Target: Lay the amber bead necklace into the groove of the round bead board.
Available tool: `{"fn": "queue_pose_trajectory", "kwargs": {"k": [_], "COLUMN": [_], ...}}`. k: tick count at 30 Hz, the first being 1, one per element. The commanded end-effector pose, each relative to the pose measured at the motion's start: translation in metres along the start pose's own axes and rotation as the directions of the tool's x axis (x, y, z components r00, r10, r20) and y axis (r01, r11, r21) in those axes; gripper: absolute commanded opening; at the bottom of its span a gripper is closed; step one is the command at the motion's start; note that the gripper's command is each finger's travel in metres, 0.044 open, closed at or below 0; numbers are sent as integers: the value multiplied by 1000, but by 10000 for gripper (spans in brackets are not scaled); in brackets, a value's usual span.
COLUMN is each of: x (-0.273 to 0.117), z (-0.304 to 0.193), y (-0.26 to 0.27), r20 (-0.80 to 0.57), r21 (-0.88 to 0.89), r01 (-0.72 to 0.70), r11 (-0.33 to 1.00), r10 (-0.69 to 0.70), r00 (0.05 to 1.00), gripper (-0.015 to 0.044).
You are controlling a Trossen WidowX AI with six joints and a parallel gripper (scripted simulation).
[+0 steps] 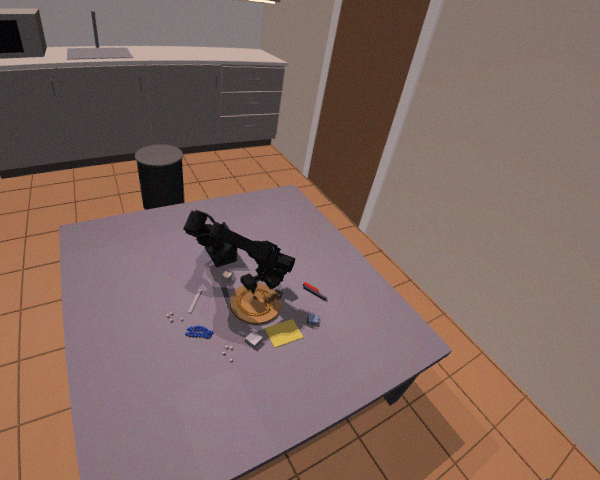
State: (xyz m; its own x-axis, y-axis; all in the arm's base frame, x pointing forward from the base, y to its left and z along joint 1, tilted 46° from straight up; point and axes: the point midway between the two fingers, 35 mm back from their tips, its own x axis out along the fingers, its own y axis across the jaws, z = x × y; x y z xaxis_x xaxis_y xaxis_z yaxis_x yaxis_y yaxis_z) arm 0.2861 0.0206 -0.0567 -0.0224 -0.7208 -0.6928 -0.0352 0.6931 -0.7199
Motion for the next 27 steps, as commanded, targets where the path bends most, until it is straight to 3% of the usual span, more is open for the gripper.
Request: {"fn": "queue_pose_trajectory", "kwargs": {"k": [1,3,9,15,18,27], "x": [0,0,-12,-27,-32,-28], "z": [0,0,34,75,90,91], "y": [0,0,-7,-23,-30,-31], "r20": [-2,-2,0,1,1,1], "r21": [7,7,227,504,598,604], "r01": [-3,-3,-4,-3,-3,-3], "r11": [1000,1000,974,864,801,797], "r10": [3,3,4,3,3,3], "r00": [1000,1000,1000,1000,1000,1000], "gripper": [440,440,282,125,120,120]}}
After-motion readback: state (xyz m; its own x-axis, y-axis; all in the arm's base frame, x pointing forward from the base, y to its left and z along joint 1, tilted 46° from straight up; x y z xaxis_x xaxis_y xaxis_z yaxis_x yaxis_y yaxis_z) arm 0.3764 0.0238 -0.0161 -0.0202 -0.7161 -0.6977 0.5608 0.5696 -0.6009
